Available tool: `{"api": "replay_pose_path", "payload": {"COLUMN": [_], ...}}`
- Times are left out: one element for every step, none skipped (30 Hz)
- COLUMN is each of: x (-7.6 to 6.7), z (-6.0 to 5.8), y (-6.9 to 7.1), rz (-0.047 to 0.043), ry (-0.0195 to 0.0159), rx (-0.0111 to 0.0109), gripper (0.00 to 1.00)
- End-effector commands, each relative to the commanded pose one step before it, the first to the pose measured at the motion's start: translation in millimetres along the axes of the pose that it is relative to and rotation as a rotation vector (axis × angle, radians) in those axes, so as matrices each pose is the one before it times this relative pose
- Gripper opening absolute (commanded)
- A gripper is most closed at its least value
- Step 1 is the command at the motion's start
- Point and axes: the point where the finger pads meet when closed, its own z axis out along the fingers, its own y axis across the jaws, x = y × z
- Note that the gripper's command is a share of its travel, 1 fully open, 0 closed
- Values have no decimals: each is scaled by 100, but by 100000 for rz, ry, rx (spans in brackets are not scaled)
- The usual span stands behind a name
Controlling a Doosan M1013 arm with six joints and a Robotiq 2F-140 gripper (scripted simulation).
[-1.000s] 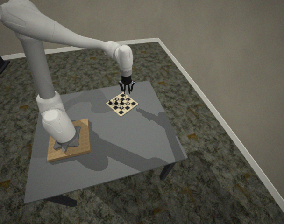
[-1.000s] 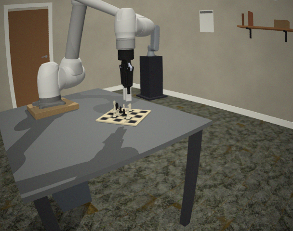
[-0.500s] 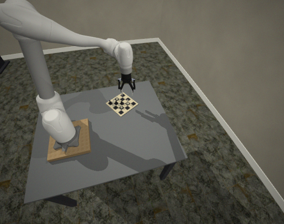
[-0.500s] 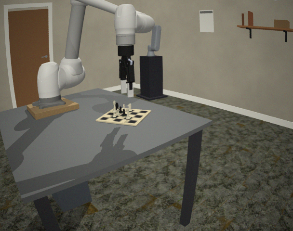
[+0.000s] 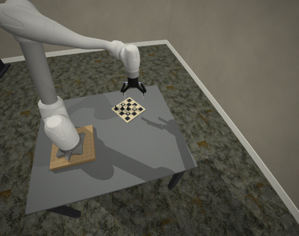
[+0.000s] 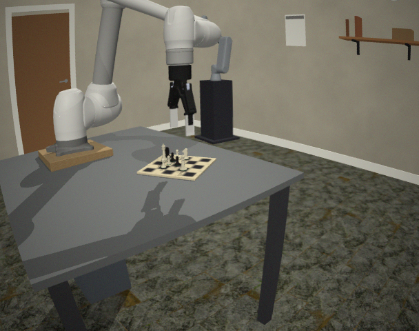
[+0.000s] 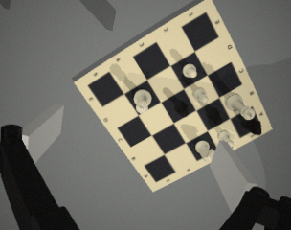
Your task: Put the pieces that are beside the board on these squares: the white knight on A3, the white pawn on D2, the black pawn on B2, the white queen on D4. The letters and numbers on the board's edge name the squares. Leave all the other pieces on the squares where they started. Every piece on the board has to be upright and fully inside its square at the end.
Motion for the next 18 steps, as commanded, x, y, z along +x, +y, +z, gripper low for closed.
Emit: {"api": "replay_pose_path", "payload": {"x": [-1,0,0,0,0,0,0,0,0,0,0,0,0,0,0,0,0,0], "z": [-21,0,-29,-52,-80,-110,-141,-172,-202,-230,-254,-274,-290,-301,-307,-307,-302,0], "y": [3,0,0,0,0,0,0,0,0,0,0,0,0,0,0,0,0,0], "rz": [-2,0,0,0,0,0,0,0,0,0,0,0,0,0,0,0,0,0], "ry": [-21,0,0,0,0,0,0,0,0,0,0,0,0,0,0,0,0,0], "rx": [-6,0,0,0,0,0,0,0,0,0,0,0,0,0,0,0,0,0], "gripper": [100,100,100,100,100,100,100,100,100,100,100,100,100,100,100,100,100,100]}}
